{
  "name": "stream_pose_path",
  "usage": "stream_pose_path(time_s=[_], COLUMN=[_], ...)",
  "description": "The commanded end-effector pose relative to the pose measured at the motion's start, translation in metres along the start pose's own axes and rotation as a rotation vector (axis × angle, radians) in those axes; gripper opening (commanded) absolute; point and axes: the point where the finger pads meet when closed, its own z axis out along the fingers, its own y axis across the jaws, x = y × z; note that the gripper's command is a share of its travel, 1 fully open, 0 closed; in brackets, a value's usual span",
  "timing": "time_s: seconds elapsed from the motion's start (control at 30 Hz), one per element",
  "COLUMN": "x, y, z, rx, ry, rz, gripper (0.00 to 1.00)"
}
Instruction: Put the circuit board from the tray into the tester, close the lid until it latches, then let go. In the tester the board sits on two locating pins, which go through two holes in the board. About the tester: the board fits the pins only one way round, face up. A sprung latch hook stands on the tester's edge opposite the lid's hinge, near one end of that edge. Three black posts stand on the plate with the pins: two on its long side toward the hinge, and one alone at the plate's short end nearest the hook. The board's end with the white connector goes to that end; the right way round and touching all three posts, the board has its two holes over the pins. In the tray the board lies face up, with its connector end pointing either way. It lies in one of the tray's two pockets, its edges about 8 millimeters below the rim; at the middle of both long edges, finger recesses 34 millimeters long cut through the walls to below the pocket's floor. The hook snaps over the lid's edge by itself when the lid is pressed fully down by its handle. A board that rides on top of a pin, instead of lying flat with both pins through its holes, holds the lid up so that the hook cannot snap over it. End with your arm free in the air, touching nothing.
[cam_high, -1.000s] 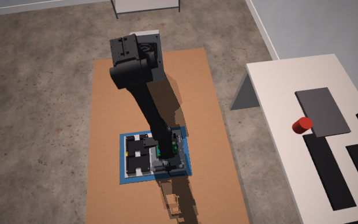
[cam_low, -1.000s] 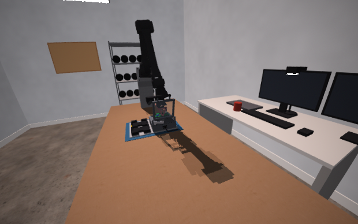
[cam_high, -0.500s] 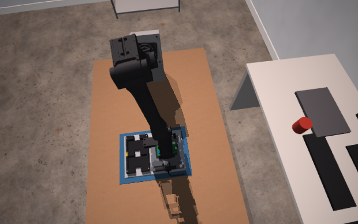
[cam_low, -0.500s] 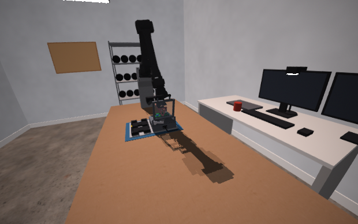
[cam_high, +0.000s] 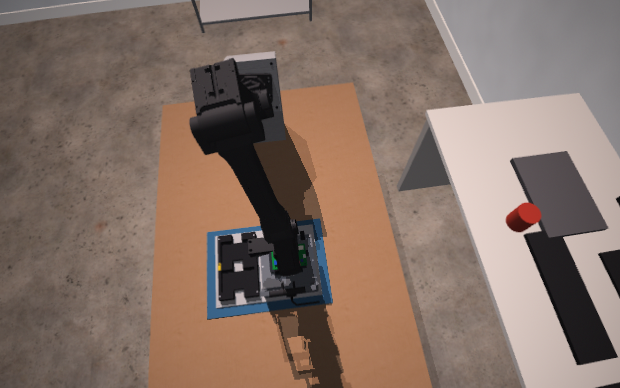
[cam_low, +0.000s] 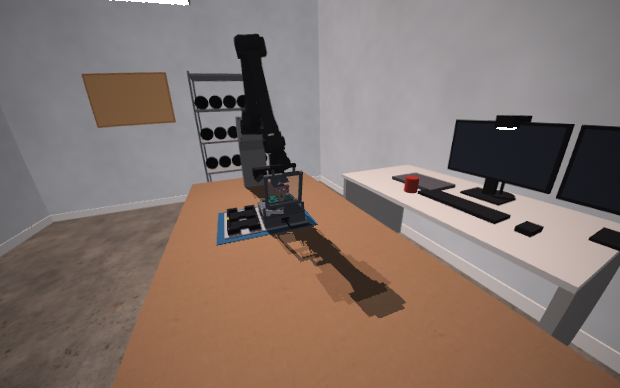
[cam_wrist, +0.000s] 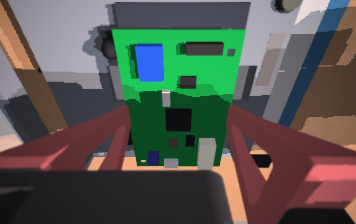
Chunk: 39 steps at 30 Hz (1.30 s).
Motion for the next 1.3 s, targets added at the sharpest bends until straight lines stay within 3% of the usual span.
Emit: stream_pose_path(time_s=[0.0,1.27], x=[-0.008,-0.015], y=[0.012,-0.002], z=[0.005,0.010], rx=[-0.022,-0.005], ry=[-0.014,-0.016], rz=[-0.003,-0.005], gripper=[0.72,0.72])
